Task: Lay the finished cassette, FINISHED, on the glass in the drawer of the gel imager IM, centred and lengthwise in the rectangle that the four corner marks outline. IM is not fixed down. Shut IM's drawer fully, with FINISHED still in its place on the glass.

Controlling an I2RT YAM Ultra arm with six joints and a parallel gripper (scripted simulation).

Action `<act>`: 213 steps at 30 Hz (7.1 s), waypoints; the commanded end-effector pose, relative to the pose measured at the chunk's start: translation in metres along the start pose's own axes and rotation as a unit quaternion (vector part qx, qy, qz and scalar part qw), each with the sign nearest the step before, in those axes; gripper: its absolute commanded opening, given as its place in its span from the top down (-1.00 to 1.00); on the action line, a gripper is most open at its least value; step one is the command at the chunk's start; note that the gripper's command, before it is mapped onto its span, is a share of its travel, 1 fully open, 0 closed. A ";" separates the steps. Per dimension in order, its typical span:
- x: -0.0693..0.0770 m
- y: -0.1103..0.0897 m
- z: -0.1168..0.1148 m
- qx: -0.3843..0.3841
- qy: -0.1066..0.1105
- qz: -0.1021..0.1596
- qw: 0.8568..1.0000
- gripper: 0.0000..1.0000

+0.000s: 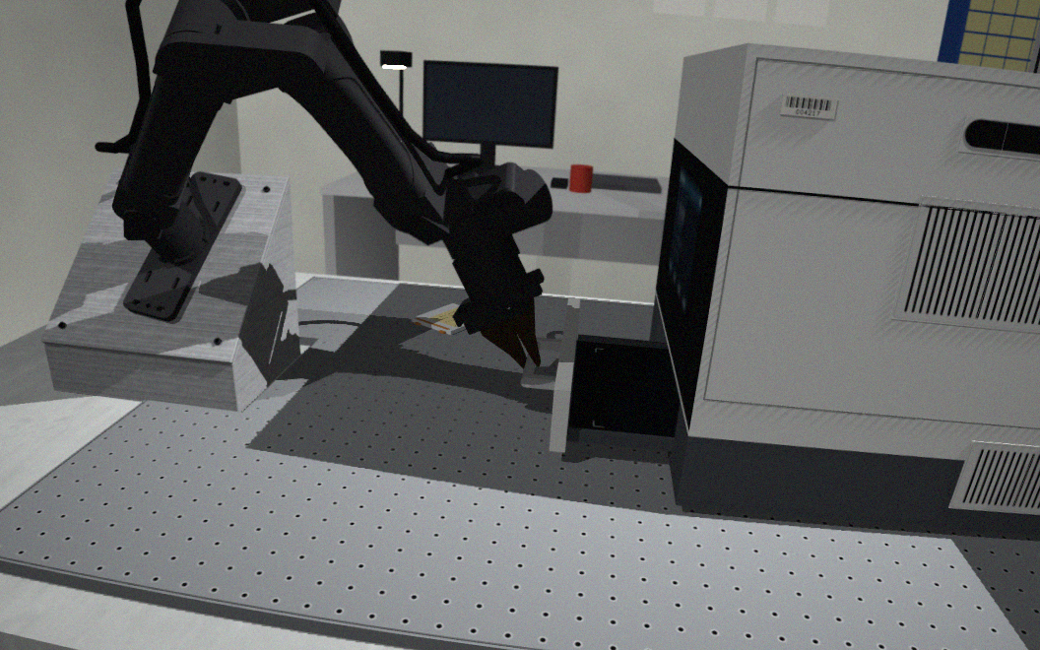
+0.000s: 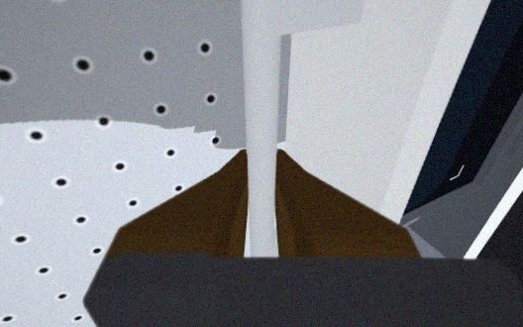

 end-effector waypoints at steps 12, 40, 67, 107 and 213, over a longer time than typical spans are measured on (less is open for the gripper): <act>0.005 0.013 0.008 0.015 0.009 -0.020 1.000 1.00; 0.014 -0.003 -0.007 -0.005 0.060 -0.017 0.998 1.00; 0.029 0.012 0.035 0.008 0.071 -0.028 0.997 1.00; 0.028 0.019 0.040 0.014 0.075 -0.034 0.996 1.00; 0.039 0.021 0.052 0.006 0.107 -0.039 0.993 1.00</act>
Point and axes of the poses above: the point where the finger pads meet when closed, its own x axis back along the fingers, its own z axis across the jaws, y = z × x, the point moved 7 cm from there along x, back along the fingers, and after that the axes turned 14 degrees about x, right-handed, at the moved point
